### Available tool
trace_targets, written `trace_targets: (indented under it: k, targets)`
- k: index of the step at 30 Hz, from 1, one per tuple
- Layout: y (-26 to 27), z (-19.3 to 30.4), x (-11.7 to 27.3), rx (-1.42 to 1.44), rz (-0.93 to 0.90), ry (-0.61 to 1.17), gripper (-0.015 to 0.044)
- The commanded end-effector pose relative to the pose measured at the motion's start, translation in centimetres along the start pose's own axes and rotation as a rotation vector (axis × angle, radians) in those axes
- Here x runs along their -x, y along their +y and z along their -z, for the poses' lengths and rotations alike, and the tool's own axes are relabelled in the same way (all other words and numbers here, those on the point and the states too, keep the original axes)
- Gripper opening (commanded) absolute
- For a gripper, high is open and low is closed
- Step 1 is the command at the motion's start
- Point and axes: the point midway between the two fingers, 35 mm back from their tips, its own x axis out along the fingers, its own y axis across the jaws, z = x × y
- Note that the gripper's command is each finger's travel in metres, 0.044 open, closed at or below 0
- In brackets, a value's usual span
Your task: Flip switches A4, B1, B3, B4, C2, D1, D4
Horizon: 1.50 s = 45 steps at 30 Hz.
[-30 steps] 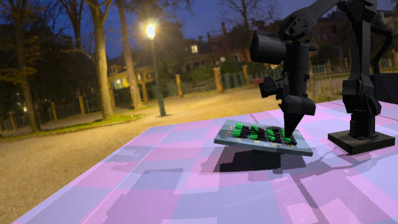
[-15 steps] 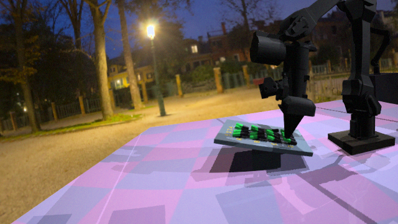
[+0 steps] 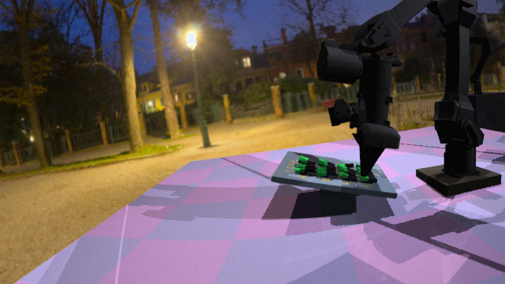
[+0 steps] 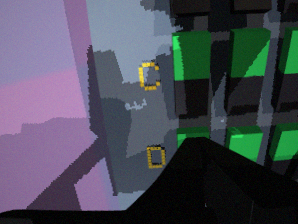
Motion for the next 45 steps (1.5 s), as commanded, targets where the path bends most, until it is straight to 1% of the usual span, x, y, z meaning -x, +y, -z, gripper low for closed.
trace_targets:
  k: [1, 12, 13, 16, 18, 23, 30, 34, 37, 43, 45]
  targets:
    - [0.0, 0.1, -0.1, 0.004, -0.003, 0.003, 0.0]
    - [0.0, 0.0, 0.1, 0.0, 0.0, 0.001, 0.0]
    - [0.1, 0.0, 0.9, 0.001, 0.0, -0.002, 0.0]
    - [0.1, 0.1, 5.2, 0.003, -0.003, -0.018, 0.0]
    - [0.0, 0.3, 6.3, 0.004, -0.004, -0.021, 0.0]
    - [-0.6, 0.2, 6.3, 0.004, -0.003, -0.02, 0.0]
    - [-6.4, 0.2, 6.3, 0.006, 0.002, -0.022, 0.0]
    - [-6.5, 0.2, 6.0, 0.006, 0.003, -0.02, 0.0]
    - [-6.6, 0.1, 3.1, 0.006, 0.003, 0.001, 0.0]
    - [-6.6, 0.1, 2.7, 0.006, 0.003, 0.003, 0.0]
    - [-6.6, 0.1, 1.9, 0.006, 0.003, 0.003, 0.0]
